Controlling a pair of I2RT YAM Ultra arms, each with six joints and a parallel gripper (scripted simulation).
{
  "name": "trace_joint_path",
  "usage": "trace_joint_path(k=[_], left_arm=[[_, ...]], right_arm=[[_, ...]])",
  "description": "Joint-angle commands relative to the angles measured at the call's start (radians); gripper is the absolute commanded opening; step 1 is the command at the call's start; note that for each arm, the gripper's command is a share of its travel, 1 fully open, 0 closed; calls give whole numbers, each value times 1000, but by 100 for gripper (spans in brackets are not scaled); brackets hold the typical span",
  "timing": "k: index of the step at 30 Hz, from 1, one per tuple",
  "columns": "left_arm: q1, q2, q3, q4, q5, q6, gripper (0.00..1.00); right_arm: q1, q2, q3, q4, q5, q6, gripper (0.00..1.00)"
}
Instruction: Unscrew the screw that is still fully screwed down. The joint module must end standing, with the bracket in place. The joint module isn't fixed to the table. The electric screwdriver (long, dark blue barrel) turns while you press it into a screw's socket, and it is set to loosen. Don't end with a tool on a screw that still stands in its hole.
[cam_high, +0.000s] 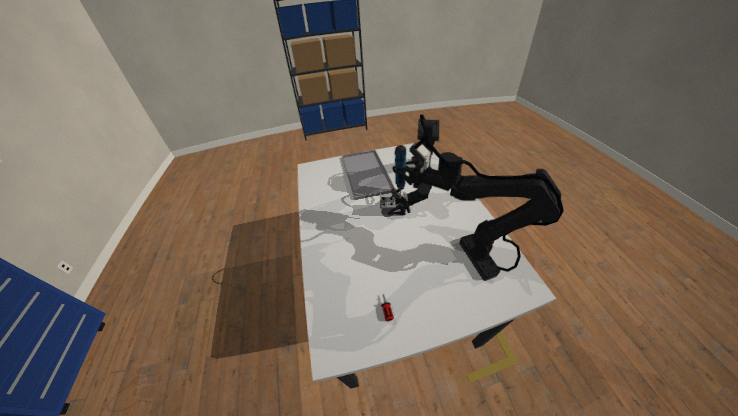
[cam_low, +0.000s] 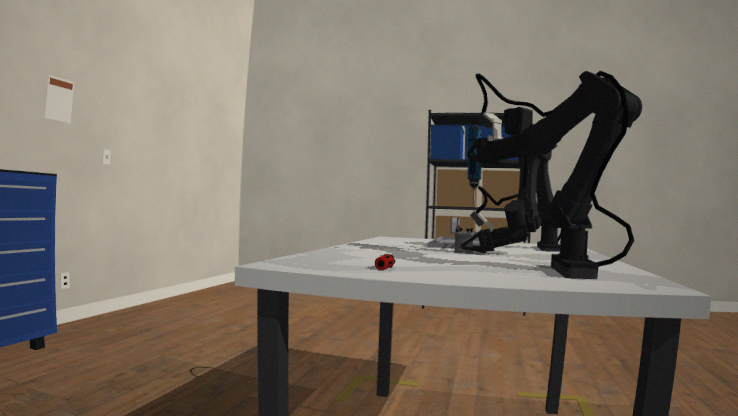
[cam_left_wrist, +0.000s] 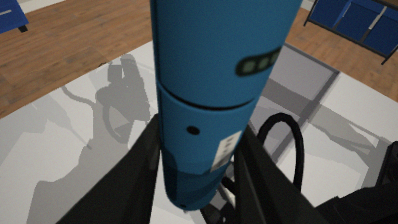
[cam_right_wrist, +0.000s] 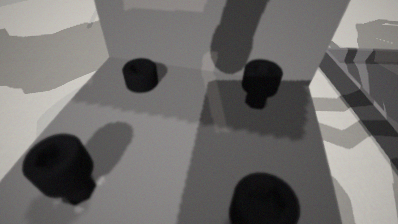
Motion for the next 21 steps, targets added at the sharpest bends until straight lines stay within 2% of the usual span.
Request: trace_joint_path(k=[1, 21], left_arm=[[9, -2, 50, 100, 8, 5, 42], [5, -34, 48, 120, 8, 0, 42]], right_arm=[[0, -8, 2, 1, 5, 1, 59], [0, -8, 2, 1, 5, 1, 59]])
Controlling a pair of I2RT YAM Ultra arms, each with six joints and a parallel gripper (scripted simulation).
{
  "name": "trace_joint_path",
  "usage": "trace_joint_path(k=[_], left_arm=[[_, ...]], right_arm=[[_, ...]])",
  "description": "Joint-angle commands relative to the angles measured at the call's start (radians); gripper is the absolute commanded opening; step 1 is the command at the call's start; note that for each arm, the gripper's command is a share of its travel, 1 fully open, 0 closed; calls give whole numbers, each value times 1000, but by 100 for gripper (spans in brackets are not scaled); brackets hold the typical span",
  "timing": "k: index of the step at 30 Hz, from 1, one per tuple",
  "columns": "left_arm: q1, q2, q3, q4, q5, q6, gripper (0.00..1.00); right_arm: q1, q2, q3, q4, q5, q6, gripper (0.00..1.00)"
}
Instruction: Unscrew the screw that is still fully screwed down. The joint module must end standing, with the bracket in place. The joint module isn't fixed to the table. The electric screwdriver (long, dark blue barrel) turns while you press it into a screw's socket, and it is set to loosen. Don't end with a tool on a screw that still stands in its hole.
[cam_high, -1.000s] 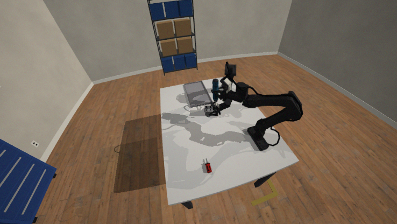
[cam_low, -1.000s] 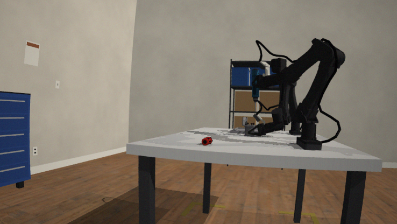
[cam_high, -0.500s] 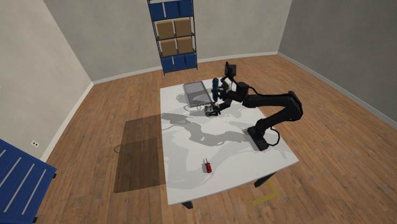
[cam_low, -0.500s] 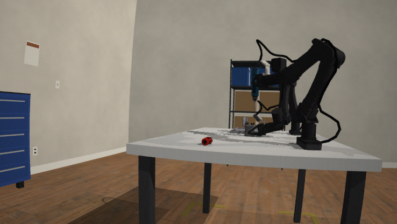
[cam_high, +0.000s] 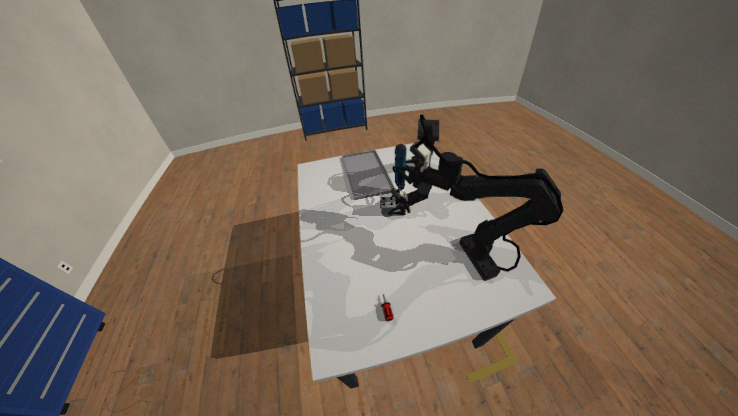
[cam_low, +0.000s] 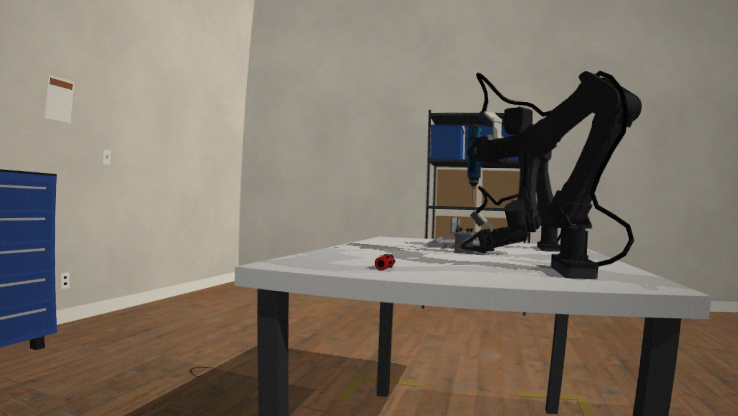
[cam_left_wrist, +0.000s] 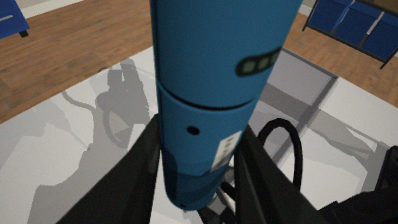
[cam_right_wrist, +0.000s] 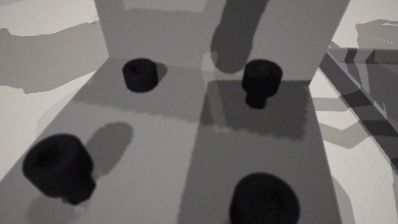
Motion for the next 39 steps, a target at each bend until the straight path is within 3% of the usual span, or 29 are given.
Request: trace_joint_path(k=[1, 24, 39], left_arm=[[5, -39, 48, 94, 8, 0, 42], [2, -46, 48, 98, 9, -5, 42], [3, 52, 81, 132, 10, -5, 42]], right_arm=[[0, -8, 2, 1, 5, 1, 59], [0, -8, 2, 1, 5, 1, 59], [0, -8, 2, 1, 5, 1, 59]])
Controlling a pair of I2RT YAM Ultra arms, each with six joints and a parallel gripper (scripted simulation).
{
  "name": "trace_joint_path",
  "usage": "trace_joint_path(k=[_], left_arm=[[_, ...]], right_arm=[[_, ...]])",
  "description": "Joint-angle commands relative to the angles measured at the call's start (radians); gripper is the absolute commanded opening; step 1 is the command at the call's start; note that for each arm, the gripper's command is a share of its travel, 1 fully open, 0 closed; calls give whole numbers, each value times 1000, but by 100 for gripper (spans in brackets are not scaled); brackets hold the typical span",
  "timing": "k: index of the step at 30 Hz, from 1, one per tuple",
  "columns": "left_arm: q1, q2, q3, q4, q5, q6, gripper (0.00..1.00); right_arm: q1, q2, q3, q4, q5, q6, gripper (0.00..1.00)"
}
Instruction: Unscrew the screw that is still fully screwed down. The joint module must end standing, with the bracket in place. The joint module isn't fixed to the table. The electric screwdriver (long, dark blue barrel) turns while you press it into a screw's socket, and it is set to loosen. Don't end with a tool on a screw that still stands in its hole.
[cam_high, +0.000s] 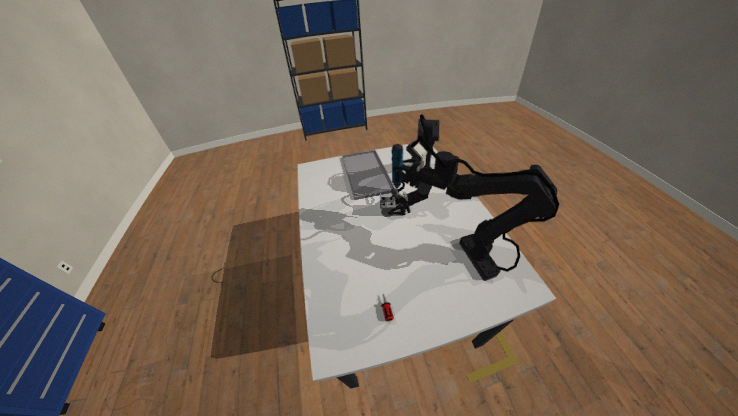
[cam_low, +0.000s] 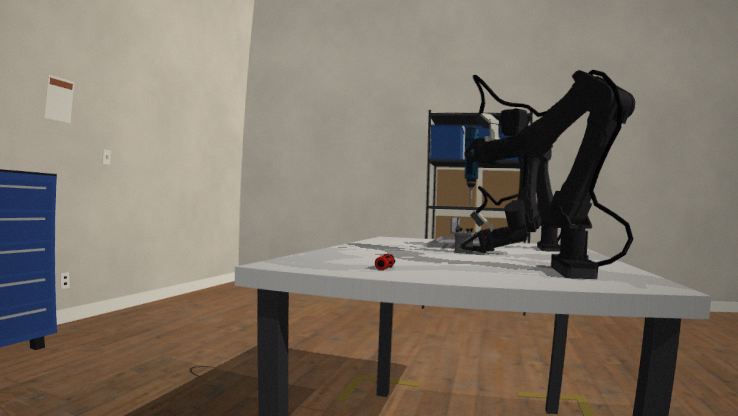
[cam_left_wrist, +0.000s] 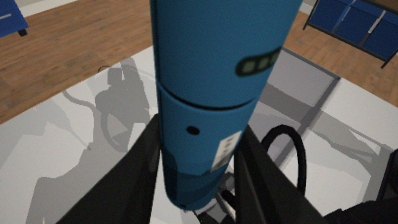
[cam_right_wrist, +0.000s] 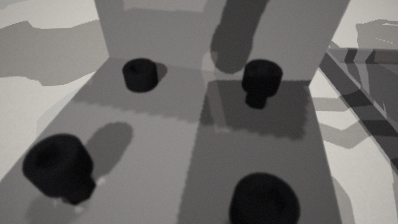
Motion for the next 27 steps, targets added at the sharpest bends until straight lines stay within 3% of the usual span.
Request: trace_joint_path(k=[1, 27], left_arm=[[3, -15, 54, 99, 10, -5, 42], [4, 106, 118, 151, 11, -5, 42]], right_arm=[[0, -8, 2, 1, 5, 1, 59], [0, -8, 2, 1, 5, 1, 59]])
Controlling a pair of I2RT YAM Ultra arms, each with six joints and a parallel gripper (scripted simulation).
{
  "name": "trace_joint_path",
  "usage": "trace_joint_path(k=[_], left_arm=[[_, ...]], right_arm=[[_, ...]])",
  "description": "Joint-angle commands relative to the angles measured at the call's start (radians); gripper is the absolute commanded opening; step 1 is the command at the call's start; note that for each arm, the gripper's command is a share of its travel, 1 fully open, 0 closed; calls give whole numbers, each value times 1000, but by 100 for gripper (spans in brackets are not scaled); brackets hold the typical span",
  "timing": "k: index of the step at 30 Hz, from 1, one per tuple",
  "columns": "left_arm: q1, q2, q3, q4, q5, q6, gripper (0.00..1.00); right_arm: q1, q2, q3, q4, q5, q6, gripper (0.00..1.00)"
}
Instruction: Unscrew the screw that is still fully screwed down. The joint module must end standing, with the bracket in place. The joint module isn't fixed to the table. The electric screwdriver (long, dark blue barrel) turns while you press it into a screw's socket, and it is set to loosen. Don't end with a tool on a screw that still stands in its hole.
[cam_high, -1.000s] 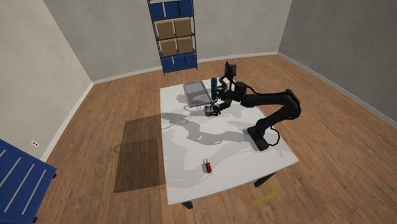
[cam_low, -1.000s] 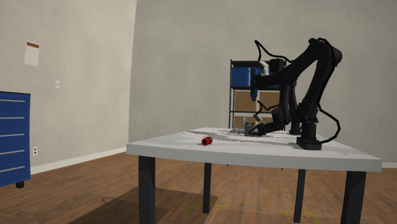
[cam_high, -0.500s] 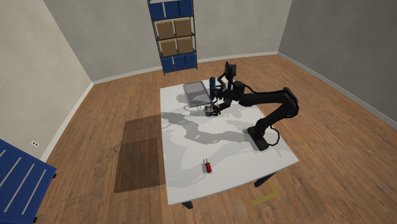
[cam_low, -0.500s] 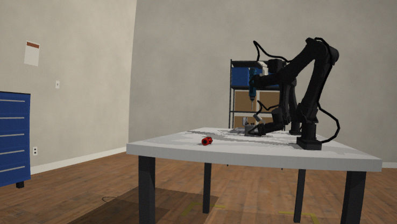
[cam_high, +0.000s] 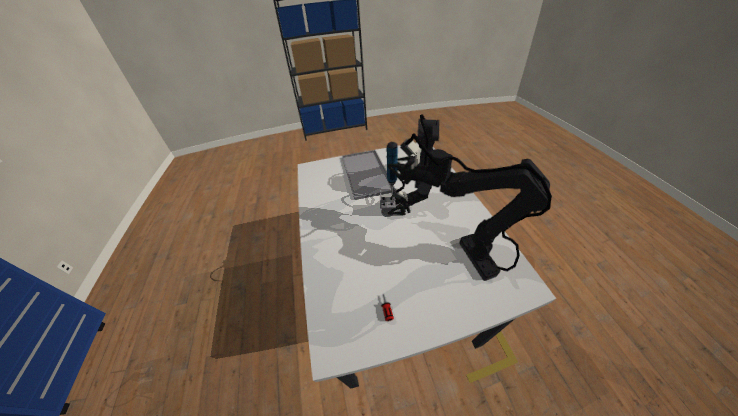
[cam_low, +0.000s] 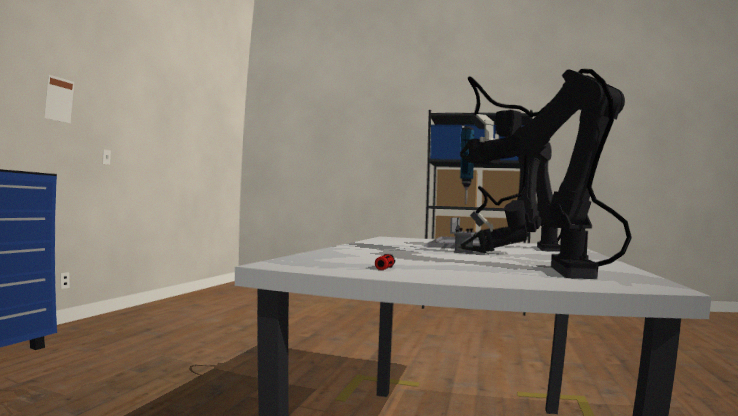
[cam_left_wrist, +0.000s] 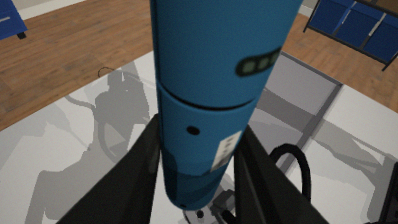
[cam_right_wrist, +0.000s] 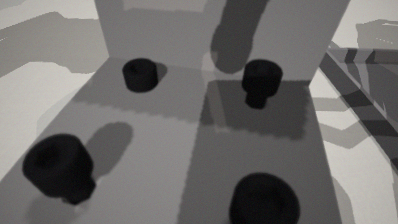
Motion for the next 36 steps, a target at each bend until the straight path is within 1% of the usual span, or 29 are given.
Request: trace_joint_path(k=[1, 5, 7, 9, 10, 21, 26, 27, 36], left_arm=[[4, 4, 61, 99, 11, -5, 42], [4, 21, 72, 106, 11, -5, 42], [4, -5, 71, 109, 11, -5, 42], [4, -5, 71, 109, 11, -5, 42], [4, 28, 76, 109, 11, -5, 42], [5, 87, 115, 129, 11, -5, 42], [5, 57, 114, 132, 11, -5, 42], [5, 94, 120, 131, 11, -5, 42], [5, 140, 154, 144, 11, -5, 42]], right_arm=[[0, -8, 2, 1, 5, 1, 59], [0, -8, 2, 1, 5, 1, 59], [0, -8, 2, 1, 5, 1, 59], [0, -8, 2, 1, 5, 1, 59], [0, -8, 2, 1, 5, 1, 59], [0, -8, 2, 1, 5, 1, 59], [0, -8, 2, 1, 5, 1, 59], [0, -8, 2, 1, 5, 1, 59], [0, -8, 2, 1, 5, 1, 59]])
